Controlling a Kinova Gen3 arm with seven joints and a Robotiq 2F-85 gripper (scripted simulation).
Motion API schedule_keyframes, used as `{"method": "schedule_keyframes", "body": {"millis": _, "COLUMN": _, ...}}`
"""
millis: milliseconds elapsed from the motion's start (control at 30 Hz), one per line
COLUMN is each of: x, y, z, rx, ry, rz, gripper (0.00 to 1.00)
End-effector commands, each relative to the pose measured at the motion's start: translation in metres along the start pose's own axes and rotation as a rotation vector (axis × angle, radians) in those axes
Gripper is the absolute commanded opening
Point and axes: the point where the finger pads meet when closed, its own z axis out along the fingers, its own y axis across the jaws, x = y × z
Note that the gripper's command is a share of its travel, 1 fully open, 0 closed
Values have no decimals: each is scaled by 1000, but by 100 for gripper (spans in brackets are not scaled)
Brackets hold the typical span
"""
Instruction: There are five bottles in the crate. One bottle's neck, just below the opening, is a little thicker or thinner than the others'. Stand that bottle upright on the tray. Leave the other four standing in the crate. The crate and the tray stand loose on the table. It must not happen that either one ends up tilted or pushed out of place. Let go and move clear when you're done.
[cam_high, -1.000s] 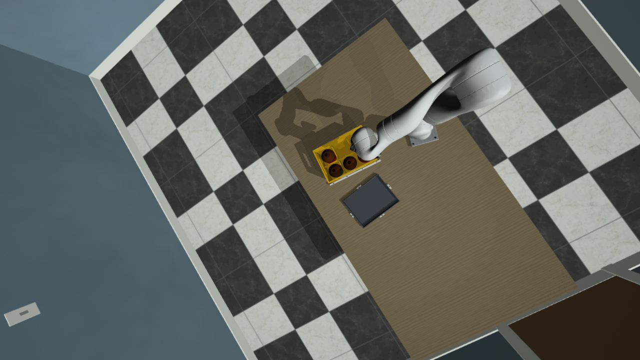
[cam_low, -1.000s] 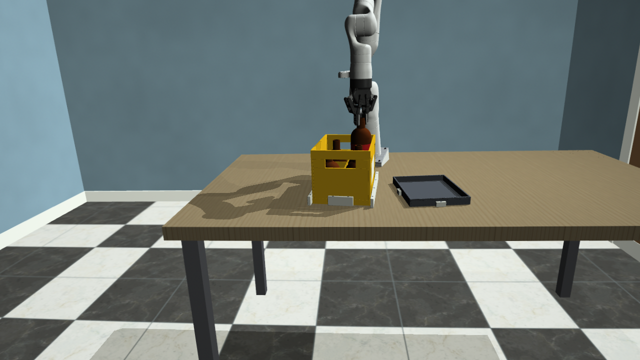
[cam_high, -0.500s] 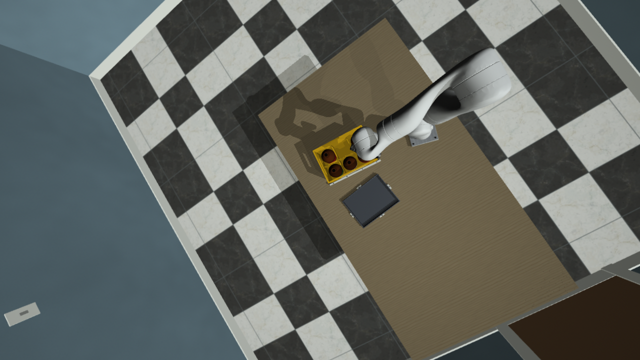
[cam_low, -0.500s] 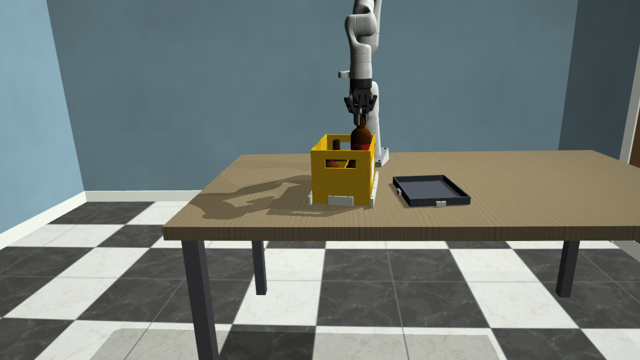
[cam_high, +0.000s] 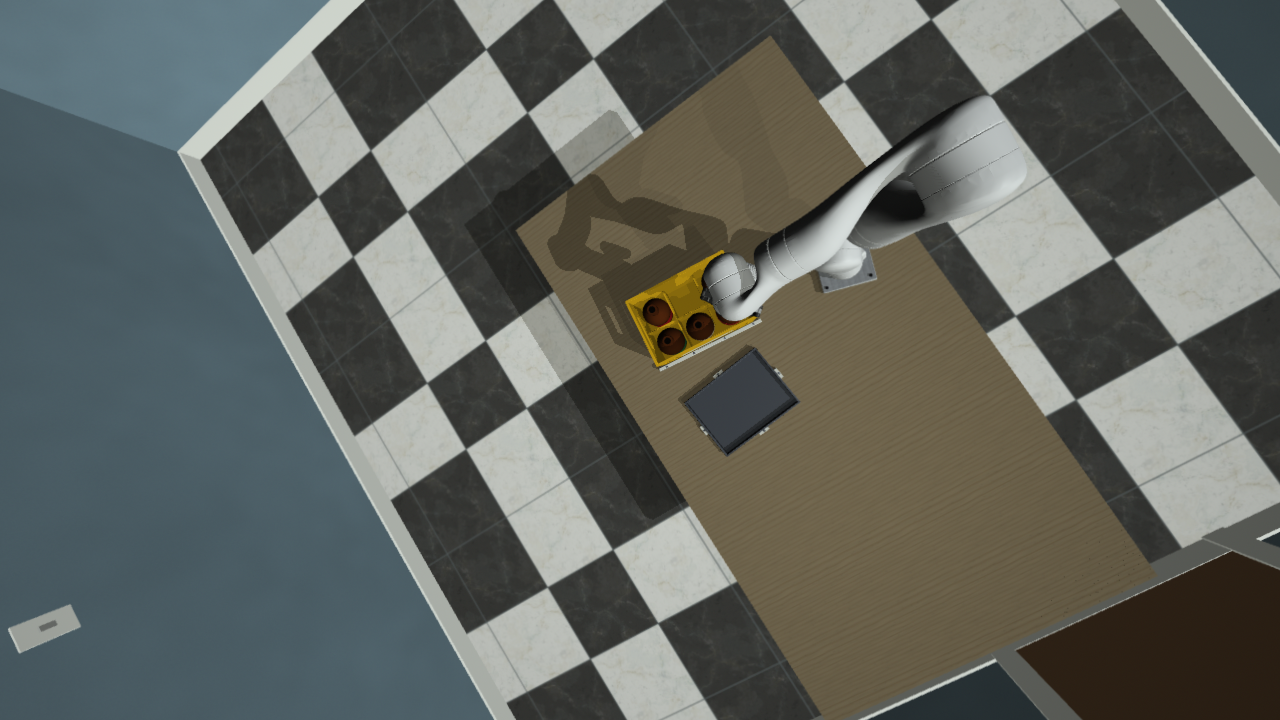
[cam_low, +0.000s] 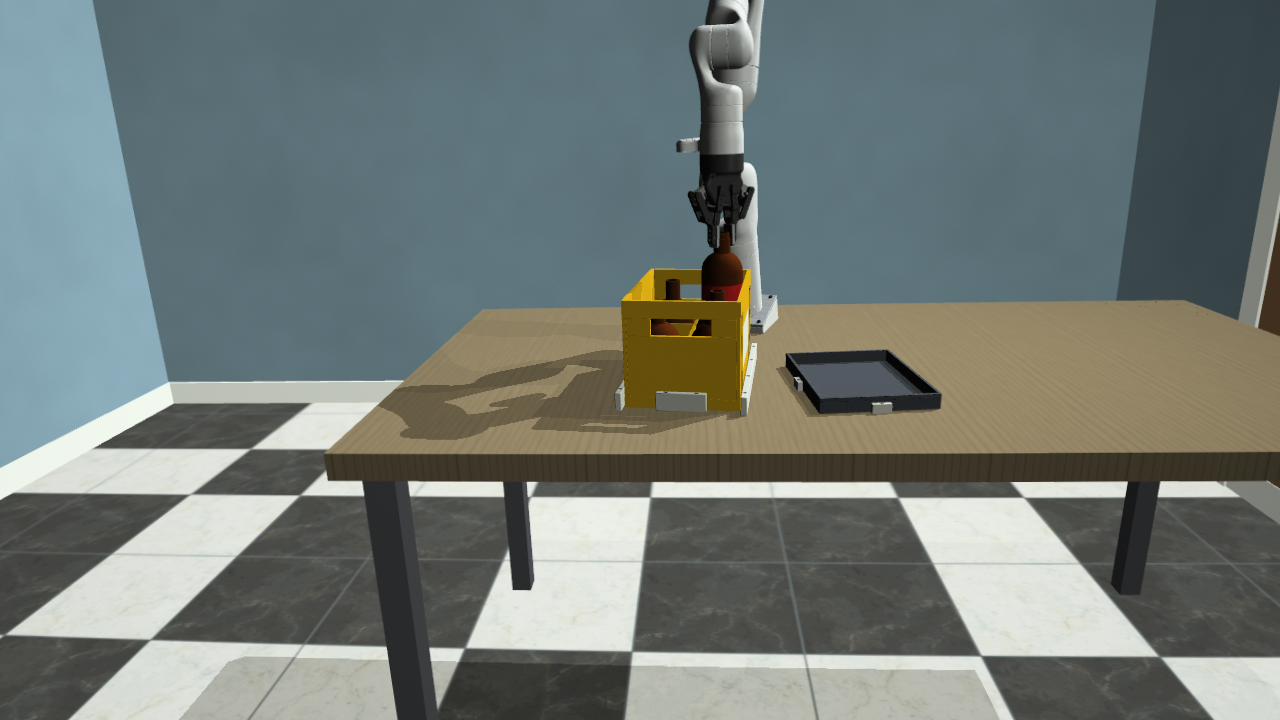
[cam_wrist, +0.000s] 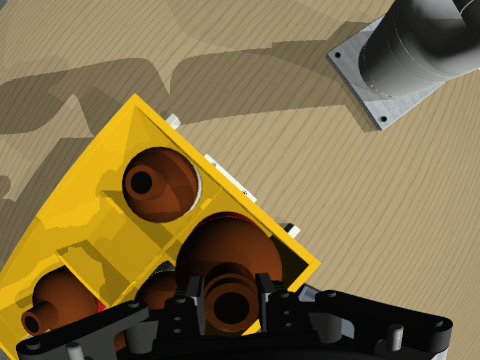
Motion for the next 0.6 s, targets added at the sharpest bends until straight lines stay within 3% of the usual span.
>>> {"method": "schedule_keyframes", "body": {"millis": 0, "x": -1, "y": -1, "z": -2, "rx": 5, "ry": -3, "rz": 0, "gripper": 0}}
{"method": "schedule_keyframes", "body": {"millis": 567, "x": -1, "y": -1, "z": -20, "rx": 5, "ry": -3, "rz": 0, "gripper": 0}}
